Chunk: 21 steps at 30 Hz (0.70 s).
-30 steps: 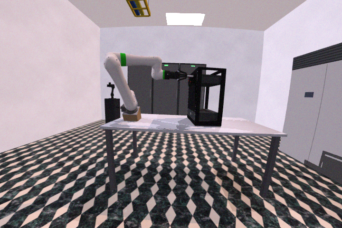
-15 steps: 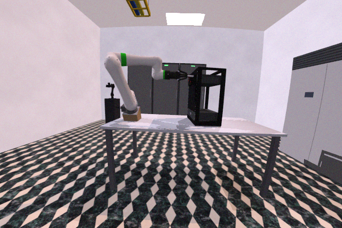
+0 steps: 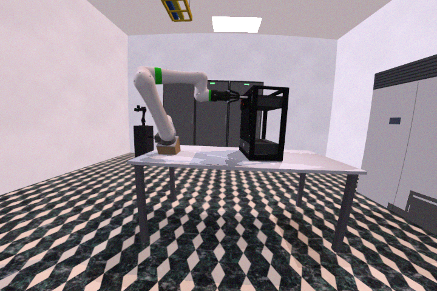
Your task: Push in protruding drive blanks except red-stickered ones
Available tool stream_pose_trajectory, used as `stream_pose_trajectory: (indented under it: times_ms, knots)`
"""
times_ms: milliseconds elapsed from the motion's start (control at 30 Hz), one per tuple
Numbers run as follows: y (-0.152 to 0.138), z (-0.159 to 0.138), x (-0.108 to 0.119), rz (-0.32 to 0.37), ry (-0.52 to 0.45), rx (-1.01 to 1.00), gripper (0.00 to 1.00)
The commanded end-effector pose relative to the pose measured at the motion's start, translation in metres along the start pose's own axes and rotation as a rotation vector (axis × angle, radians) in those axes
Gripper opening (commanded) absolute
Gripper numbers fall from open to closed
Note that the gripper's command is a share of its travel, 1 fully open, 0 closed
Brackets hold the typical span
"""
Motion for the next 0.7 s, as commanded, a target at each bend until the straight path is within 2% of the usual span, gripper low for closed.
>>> stream_pose_trajectory:
  times_ms: [0,667]
  knots:
    - [-0.0002,-0.0001,-0.0017,0.000,0.000,0.000,0.00]
    - [-0.0001,-0.0001,-0.0048,0.000,0.000,0.000,0.00]
Point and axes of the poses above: the point where the finger pads meet when closed, its own x axis back along the fingers, its own y axis across the jaws, z = x × y, the point moved 8 cm from there along x, back along the fingers, and after that the axes turned 3 degrees about x, right-handed, at the moved point
